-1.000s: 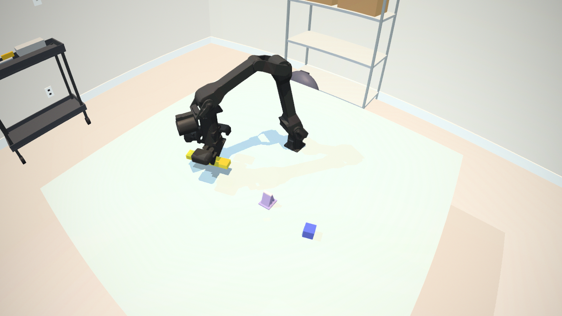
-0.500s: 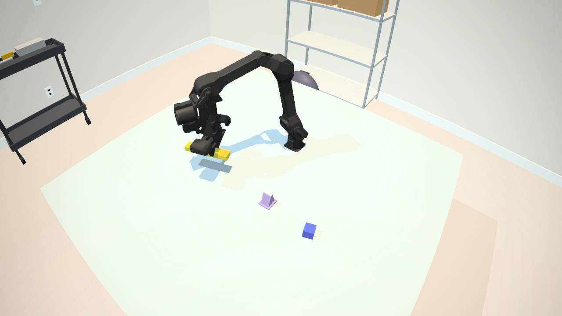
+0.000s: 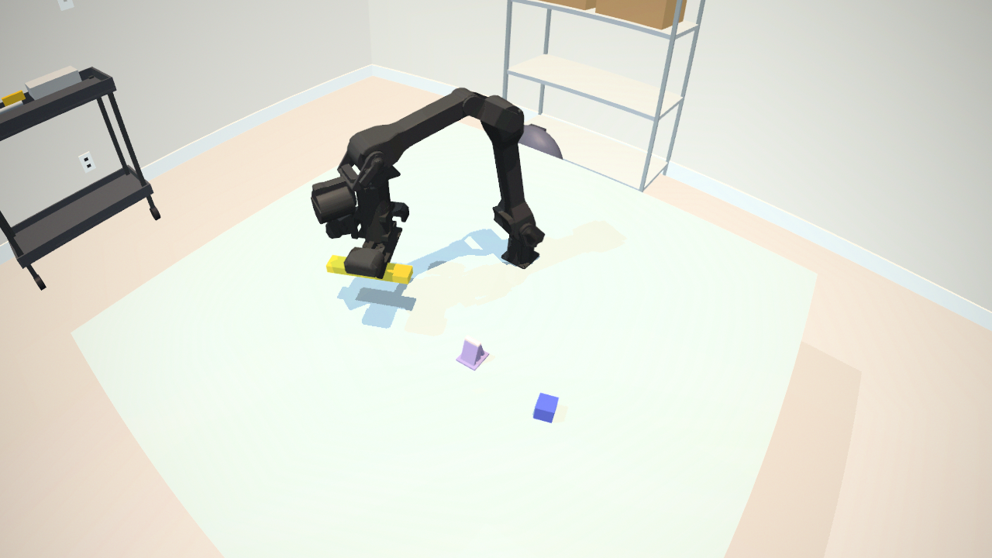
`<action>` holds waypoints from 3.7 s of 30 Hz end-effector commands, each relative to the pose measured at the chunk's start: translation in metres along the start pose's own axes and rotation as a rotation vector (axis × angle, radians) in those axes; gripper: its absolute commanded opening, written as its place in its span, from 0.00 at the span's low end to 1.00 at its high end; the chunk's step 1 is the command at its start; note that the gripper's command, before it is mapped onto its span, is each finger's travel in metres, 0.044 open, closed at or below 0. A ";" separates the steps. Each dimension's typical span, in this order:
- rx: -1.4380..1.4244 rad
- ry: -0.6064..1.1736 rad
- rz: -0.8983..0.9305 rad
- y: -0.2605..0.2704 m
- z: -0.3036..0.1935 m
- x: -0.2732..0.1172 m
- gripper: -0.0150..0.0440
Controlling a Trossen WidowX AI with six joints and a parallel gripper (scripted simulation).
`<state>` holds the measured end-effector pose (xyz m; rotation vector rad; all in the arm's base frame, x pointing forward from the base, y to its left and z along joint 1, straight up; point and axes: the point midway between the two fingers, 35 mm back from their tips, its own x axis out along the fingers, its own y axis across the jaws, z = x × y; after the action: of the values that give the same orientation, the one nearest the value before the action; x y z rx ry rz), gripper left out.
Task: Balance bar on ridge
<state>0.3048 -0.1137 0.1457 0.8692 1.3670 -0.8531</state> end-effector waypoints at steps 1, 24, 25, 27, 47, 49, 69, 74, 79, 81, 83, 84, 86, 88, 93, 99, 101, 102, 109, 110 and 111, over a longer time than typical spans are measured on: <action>-0.066 -0.005 0.000 0.008 -0.010 -0.002 0.25; -0.499 0.001 0.005 0.055 -0.088 -0.002 0.25; -0.519 0.001 0.005 0.056 -0.092 -0.002 0.25; -0.558 0.001 0.006 0.058 -0.100 -0.003 0.25; -0.967 0.006 0.011 0.067 -0.178 -0.003 0.25; -1.012 0.007 0.011 0.066 -0.185 -0.004 0.25; -1.147 0.008 0.012 0.059 -0.205 0.015 0.25; -1.150 0.008 0.012 0.059 -0.204 0.023 0.25; -1.153 0.008 0.012 0.058 -0.204 0.030 0.25; -1.154 0.008 0.012 0.058 -0.204 0.034 0.25; -1.155 0.008 0.012 0.058 -0.203 0.037 0.25; -1.156 0.008 0.012 0.057 -0.203 0.038 0.25; -1.156 0.008 0.012 0.057 -0.203 0.040 0.25; -1.156 0.008 0.012 0.057 -0.203 0.041 0.25; -1.156 0.008 0.012 0.057 -0.203 0.040 0.25; -1.156 0.008 0.012 0.057 -0.203 0.040 0.25; -1.156 0.008 0.012 0.057 -0.203 0.040 0.25; -1.156 0.008 0.012 0.057 -0.203 0.040 0.25; -1.156 0.008 0.012 0.057 -0.203 0.041 0.25; -1.156 0.008 0.012 0.057 -0.203 0.041 0.25; -1.156 0.008 0.012 0.057 -0.203 0.041 0.25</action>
<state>0.2668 0.0938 0.1034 -0.0252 1.5457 0.0418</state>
